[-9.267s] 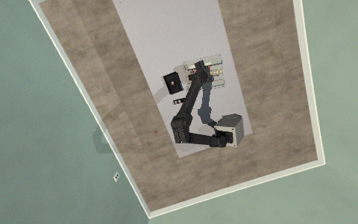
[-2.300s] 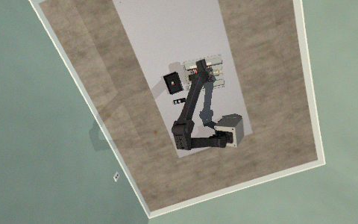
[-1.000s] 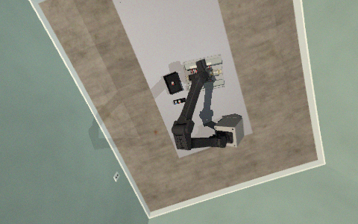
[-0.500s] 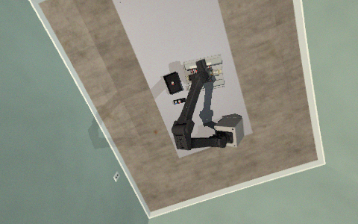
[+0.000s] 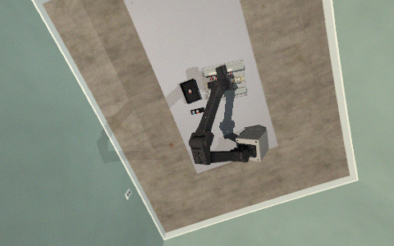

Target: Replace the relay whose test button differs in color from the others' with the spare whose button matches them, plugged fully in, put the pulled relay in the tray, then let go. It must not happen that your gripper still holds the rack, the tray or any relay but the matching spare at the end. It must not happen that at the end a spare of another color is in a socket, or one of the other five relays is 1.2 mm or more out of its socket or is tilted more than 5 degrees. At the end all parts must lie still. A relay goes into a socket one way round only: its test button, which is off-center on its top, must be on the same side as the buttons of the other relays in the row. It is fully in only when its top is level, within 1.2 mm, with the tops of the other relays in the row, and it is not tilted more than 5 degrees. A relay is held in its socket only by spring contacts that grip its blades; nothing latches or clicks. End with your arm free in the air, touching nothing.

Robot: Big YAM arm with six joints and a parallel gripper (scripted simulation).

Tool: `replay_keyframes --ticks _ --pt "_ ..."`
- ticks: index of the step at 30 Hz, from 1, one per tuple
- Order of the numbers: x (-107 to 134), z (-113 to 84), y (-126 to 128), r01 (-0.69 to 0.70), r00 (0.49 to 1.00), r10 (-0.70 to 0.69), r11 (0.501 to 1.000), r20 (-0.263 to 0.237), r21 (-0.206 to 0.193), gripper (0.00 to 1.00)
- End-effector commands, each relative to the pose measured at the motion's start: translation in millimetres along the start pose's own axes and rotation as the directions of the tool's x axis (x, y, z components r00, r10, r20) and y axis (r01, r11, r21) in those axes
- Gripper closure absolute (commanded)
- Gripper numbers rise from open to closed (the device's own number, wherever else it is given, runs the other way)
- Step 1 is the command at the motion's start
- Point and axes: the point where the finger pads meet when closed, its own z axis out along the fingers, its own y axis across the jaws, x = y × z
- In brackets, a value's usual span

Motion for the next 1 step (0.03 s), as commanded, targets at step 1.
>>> replay_keyframes --ticks 1 --pt "4.7 -20.5 -11.1 -0.01 1.0 0.009 0.999 0.008 0.034 0.41"
